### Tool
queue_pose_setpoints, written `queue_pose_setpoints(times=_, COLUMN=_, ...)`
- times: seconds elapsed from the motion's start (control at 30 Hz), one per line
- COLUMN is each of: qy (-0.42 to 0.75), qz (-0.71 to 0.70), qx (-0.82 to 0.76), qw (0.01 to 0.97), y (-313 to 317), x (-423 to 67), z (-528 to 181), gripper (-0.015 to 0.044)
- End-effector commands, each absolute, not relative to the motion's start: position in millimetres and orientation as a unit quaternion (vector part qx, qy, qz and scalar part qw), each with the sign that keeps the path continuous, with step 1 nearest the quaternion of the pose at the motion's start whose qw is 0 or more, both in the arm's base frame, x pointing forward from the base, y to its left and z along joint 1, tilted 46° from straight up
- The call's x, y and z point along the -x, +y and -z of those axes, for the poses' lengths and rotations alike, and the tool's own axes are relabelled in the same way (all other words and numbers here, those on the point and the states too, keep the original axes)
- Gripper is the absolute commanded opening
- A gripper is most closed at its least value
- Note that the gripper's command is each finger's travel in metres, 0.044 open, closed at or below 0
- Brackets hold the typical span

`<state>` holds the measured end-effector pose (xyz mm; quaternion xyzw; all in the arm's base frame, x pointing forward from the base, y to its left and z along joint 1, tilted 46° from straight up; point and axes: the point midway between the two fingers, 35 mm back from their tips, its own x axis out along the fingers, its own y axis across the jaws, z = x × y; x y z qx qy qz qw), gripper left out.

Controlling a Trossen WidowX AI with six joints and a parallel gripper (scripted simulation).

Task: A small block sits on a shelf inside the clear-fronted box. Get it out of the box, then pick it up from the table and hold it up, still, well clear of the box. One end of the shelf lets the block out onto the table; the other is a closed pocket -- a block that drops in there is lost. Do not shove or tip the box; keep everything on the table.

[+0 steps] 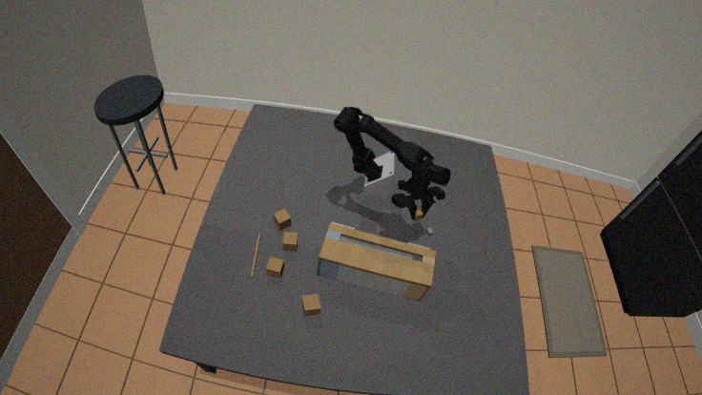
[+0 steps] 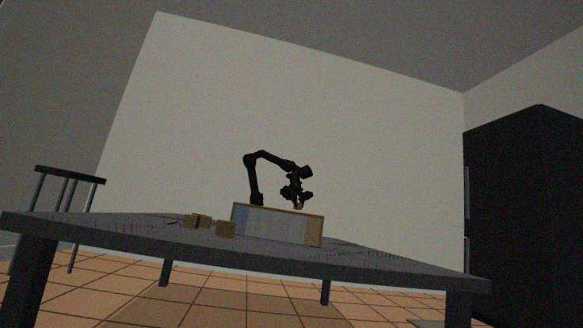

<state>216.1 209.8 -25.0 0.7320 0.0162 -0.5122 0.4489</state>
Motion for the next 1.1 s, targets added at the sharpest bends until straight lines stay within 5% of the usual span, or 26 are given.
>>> queue_pose_setpoints(times=0.0, qy=0.048, qz=0.511, qx=-0.723, qw=0.462, y=207.8, x=-206.2, z=13.1, gripper=0.0)
queue_pose_setpoints(times=1.07, qy=0.066, qz=0.511, qx=-0.716, qw=0.471, y=205.1, x=-200.3, z=7.7, gripper=0.0)
